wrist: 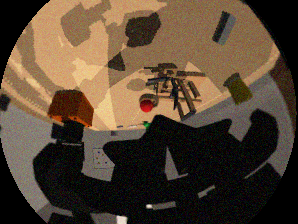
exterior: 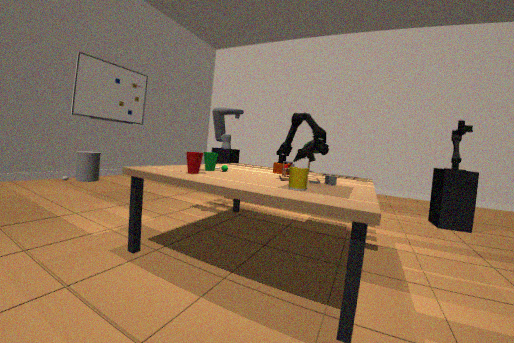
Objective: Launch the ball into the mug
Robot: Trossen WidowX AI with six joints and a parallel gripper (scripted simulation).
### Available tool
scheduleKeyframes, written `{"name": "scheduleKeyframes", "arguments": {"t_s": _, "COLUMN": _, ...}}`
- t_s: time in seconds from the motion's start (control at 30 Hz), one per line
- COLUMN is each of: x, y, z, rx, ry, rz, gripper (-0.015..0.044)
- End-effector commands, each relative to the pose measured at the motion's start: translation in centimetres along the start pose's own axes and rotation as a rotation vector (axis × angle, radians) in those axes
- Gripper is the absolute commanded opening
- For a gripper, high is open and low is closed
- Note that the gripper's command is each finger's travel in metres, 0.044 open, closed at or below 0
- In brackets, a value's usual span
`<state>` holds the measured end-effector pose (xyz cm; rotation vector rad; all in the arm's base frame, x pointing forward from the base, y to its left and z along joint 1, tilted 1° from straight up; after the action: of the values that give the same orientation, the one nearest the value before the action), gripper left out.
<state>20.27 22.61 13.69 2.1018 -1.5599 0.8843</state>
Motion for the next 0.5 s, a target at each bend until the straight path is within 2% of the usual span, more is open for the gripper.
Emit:
{"name": "scheduleKeyframes", "arguments": {"t_s": 0.0, "x": -0.5, "y": 0.1, "z": 0.5, "rx": 0.0, "ry": 0.005, "rz": -0.006, "gripper": 0.0}}
{"name": "scheduleKeyframes", "arguments": {"t_s": 0.47, "x": -2.1, "y": 0.2, "z": 2.1, "rx": -0.001, "ry": 0.004, "rz": -0.007, "gripper": 0.0}}
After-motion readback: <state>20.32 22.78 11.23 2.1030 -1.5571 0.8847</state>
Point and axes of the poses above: the point midway between the two fingers, 35 mm back from their tips, its own z axis out along the fingers, its own y axis across the jaws, x = y × z, the point moved 10 cm from there along -z, back along the fingers, and after that the axes turned 3 degrees about z, right-handed, at the moved point
